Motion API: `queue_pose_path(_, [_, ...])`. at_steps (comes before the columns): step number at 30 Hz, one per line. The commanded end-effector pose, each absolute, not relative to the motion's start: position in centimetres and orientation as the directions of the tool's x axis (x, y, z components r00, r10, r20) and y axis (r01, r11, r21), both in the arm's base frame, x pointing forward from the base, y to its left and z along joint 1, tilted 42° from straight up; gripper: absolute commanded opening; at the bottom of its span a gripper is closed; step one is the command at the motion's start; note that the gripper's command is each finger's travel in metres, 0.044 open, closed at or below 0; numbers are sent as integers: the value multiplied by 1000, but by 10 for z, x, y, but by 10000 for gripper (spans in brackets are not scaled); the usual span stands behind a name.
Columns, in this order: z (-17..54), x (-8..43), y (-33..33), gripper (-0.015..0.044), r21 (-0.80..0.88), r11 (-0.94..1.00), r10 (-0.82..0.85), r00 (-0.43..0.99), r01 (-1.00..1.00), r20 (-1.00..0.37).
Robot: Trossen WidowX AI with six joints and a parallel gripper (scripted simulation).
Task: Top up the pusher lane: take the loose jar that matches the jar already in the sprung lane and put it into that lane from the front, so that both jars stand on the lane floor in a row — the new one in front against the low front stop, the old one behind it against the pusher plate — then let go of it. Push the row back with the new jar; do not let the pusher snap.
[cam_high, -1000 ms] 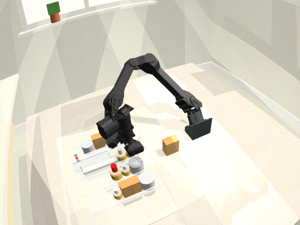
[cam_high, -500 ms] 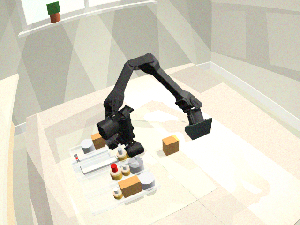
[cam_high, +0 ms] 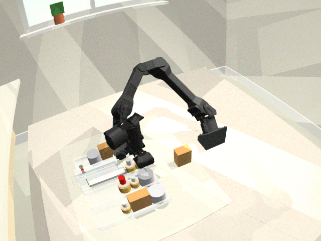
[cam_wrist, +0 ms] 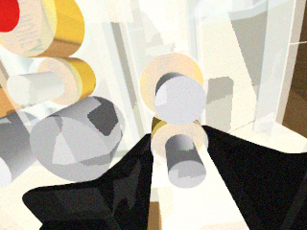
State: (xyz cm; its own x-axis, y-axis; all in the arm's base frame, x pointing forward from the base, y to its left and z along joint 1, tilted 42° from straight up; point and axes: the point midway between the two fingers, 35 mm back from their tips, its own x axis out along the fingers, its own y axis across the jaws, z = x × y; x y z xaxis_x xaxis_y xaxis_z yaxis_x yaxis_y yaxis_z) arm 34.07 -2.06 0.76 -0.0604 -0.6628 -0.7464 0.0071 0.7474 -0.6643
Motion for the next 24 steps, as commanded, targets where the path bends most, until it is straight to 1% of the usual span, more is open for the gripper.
queue_pose_path(1, [8,342,-22,0,-668,744,-667,-51,10,-743])
queue_pose_path(24, [8,338,-21,0,-668,744,-667,-51,10,-743])
